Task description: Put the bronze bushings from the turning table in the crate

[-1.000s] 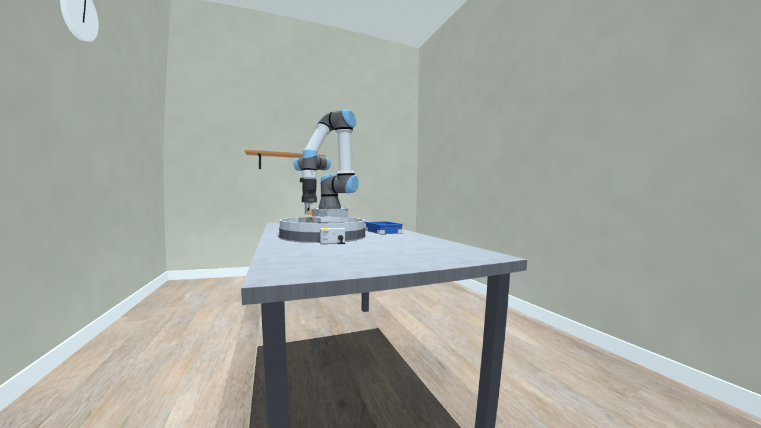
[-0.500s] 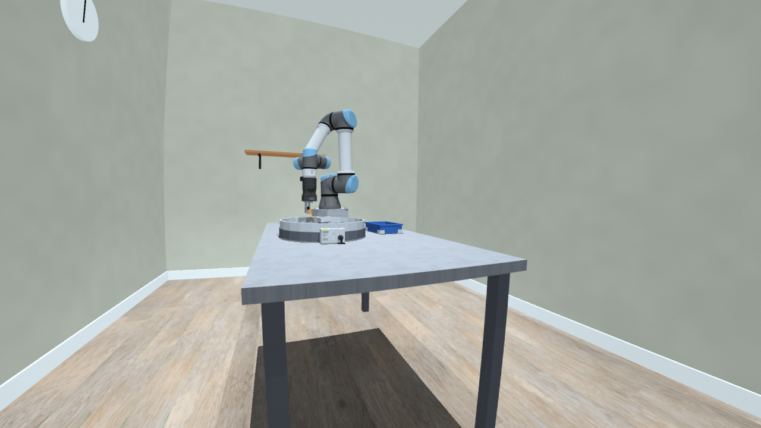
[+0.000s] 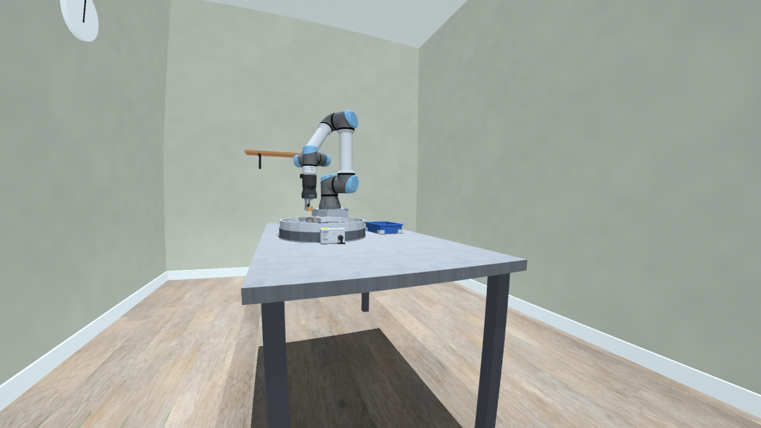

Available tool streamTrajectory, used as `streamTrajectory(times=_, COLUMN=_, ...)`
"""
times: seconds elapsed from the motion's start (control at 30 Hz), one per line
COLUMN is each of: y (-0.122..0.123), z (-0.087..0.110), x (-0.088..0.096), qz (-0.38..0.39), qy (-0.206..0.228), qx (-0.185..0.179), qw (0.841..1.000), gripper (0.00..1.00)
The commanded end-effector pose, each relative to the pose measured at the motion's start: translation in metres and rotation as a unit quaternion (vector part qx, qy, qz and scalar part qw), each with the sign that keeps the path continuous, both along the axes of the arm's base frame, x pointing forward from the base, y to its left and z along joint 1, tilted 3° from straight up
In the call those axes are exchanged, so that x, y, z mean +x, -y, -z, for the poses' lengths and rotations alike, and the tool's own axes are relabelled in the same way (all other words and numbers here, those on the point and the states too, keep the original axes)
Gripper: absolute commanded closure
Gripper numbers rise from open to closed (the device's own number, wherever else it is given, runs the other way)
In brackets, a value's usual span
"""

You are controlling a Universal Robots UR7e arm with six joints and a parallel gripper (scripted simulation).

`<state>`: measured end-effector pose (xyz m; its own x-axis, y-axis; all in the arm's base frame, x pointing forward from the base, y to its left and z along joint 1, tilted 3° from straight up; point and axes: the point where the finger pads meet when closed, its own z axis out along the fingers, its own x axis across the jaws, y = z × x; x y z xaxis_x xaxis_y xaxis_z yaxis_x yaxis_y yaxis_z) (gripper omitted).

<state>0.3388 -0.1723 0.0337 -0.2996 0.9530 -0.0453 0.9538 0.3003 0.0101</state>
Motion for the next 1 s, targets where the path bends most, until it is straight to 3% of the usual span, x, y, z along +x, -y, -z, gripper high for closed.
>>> streamTrajectory(times=0.0, y=0.0, z=-0.007, x=0.0, qz=0.0, qy=0.0, qx=0.0, qw=1.0, gripper=1.0)
streamTrajectory(times=0.1, y=0.0, z=-0.017, x=0.0, qz=0.0, qy=0.0, qx=0.0, qw=1.0, gripper=1.0)
streamTrajectory(times=0.5, y=0.0, z=-0.017, x=0.0, qz=0.0, qy=0.0, qx=0.0, qw=1.0, gripper=1.0)
streamTrajectory(times=0.67, y=-0.057, z=-0.015, x=0.016, qz=0.0, qy=0.0, qx=0.0, qw=1.0, gripper=1.0)
streamTrajectory(times=0.97, y=-0.057, z=-0.015, x=0.016, qz=0.0, qy=0.0, qx=0.0, qw=1.0, gripper=1.0)
